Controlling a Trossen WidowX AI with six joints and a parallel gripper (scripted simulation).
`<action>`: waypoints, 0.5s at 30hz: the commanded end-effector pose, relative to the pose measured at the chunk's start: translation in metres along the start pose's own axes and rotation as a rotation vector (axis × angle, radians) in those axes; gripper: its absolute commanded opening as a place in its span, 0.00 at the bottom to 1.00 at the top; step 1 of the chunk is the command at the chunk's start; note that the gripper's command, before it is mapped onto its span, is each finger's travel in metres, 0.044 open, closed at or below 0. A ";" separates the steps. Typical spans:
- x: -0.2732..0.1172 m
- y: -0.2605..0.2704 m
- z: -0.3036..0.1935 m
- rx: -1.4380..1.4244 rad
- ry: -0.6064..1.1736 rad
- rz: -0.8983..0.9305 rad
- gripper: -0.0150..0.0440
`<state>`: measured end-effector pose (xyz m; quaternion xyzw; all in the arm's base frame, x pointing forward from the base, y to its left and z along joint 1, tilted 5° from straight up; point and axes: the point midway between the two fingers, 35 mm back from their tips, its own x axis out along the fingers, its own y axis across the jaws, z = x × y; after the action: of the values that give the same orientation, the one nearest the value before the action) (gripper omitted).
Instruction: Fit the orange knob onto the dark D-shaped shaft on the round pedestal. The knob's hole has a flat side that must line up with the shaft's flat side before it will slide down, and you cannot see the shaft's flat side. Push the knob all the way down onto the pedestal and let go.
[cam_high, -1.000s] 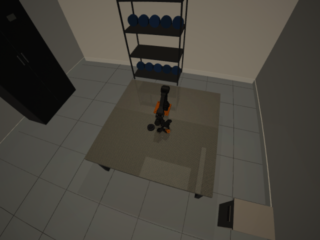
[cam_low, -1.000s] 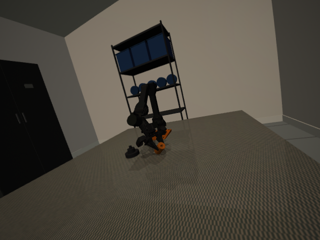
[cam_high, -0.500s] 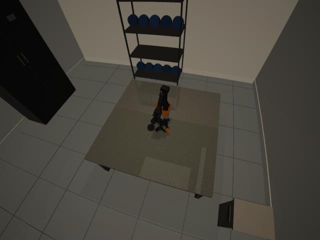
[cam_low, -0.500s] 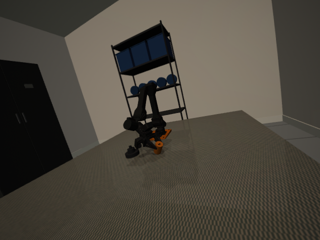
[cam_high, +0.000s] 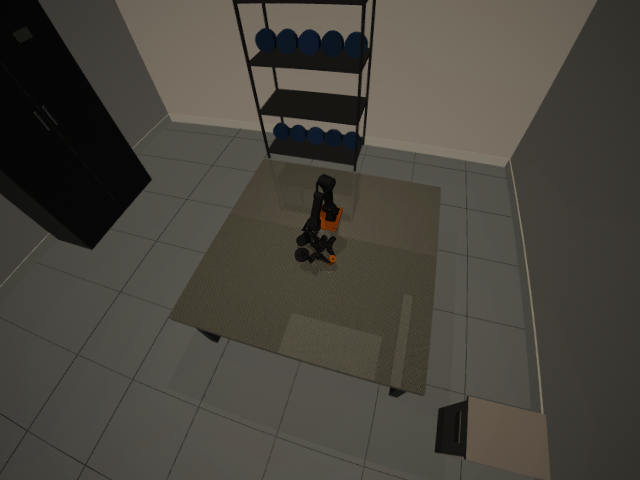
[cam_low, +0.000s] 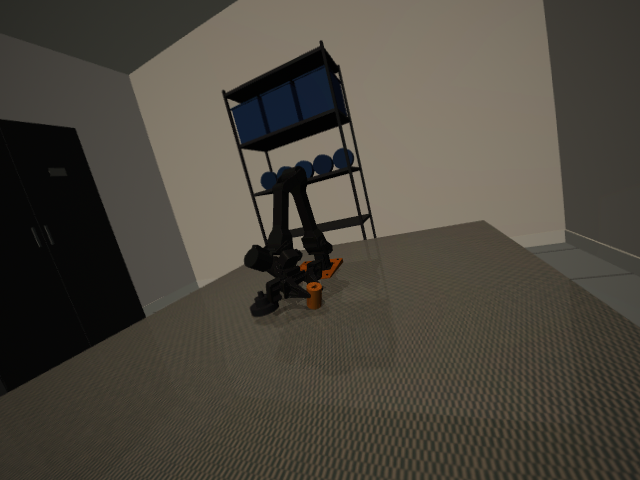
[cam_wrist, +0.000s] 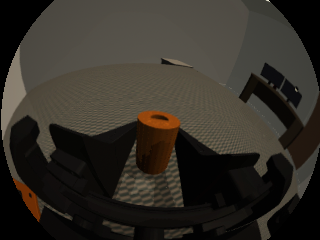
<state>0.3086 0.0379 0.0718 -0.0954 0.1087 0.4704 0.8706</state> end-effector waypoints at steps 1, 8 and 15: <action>-0.003 0.002 -0.004 0.006 -0.063 0.004 0.56; -0.007 0.002 -0.009 0.007 -0.160 0.004 0.56; -0.006 0.001 -0.008 0.003 -0.141 0.003 0.69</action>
<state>0.3035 0.0311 0.0663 -0.0617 0.0481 0.4769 0.8754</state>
